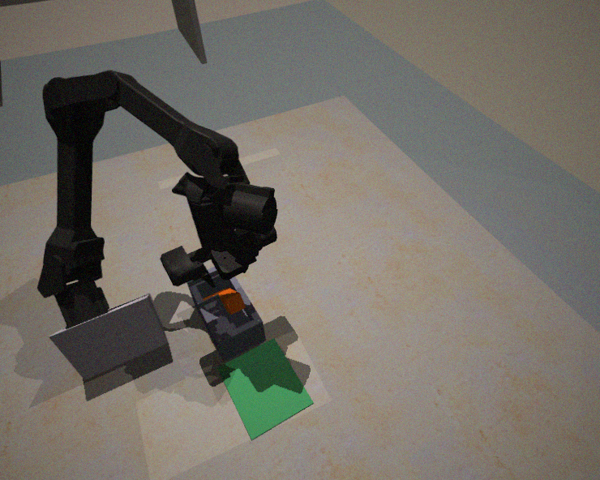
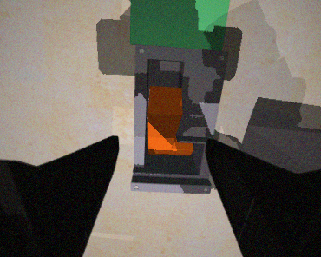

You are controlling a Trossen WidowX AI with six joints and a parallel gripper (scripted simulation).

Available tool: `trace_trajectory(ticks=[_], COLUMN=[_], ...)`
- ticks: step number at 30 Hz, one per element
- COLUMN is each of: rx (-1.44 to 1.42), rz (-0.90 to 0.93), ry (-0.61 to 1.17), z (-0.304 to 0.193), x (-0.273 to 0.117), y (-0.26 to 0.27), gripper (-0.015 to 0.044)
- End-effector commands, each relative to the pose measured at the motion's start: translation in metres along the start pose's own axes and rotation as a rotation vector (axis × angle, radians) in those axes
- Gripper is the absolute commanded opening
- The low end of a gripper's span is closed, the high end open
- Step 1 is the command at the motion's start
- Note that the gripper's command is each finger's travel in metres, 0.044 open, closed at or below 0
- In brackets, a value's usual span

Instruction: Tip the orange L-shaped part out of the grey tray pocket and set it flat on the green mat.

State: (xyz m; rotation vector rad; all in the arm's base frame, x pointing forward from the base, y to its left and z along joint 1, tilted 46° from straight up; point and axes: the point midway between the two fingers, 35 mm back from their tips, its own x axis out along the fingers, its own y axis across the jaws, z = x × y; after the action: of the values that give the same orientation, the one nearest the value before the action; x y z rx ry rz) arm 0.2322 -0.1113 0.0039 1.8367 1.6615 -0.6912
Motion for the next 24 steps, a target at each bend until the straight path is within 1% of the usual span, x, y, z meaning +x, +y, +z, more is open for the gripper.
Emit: trace_trajectory(ticks=[1, 3, 10, 24], rx=[0.019, 0.019, 0.019, 0.019], rz=[-0.005, -0.005, -0.005, -0.005], ry=[0.008, 0.009, 0.009, 0.009], z=[0.0, -0.001, -0.001, -0.001], x=[0.017, 0.025, 0.03, 0.053], y=[-0.001, -0.001, -0.001, -0.001], gripper=[0.028, 0.028, 0.028, 0.028])
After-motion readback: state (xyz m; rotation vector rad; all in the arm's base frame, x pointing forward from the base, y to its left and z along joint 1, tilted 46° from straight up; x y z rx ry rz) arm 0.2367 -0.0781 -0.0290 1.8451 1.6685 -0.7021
